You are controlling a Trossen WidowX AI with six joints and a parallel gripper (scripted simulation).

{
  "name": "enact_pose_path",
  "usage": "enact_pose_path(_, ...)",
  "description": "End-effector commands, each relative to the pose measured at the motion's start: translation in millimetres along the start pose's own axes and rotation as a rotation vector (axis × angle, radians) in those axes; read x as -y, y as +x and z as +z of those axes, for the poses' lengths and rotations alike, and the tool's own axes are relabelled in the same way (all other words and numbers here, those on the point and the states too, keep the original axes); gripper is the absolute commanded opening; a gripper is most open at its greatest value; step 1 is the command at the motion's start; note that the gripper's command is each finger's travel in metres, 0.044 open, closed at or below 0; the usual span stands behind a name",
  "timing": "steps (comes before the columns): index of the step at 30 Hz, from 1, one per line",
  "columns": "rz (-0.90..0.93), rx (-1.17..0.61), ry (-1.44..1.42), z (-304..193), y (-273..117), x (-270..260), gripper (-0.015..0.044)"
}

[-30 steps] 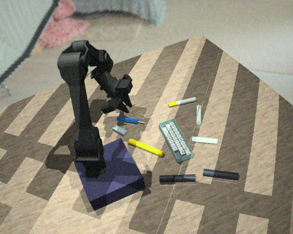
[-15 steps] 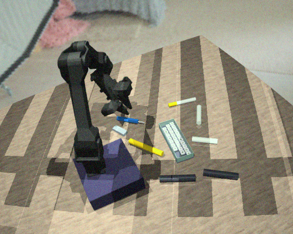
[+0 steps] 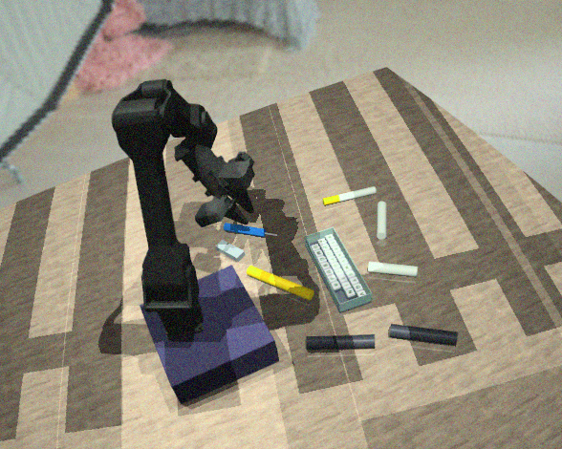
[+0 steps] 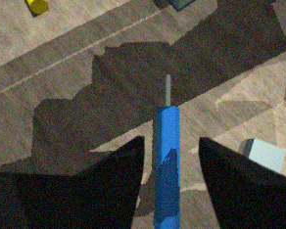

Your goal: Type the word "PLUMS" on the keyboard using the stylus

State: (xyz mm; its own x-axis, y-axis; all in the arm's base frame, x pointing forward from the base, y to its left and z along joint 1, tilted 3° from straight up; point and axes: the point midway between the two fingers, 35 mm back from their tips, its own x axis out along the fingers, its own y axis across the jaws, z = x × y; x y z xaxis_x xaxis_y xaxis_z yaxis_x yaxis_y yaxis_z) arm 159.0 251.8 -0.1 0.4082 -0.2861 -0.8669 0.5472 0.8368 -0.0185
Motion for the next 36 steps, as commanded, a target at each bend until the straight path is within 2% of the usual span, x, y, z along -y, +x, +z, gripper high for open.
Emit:
enact_pose_path(1, -0.004, 0.006, 0.001, -1, 4, 0, 0.015)
enact_pose_path(36, -0.004, 0.006, 0.001, -14, 27, 0, 0.015)
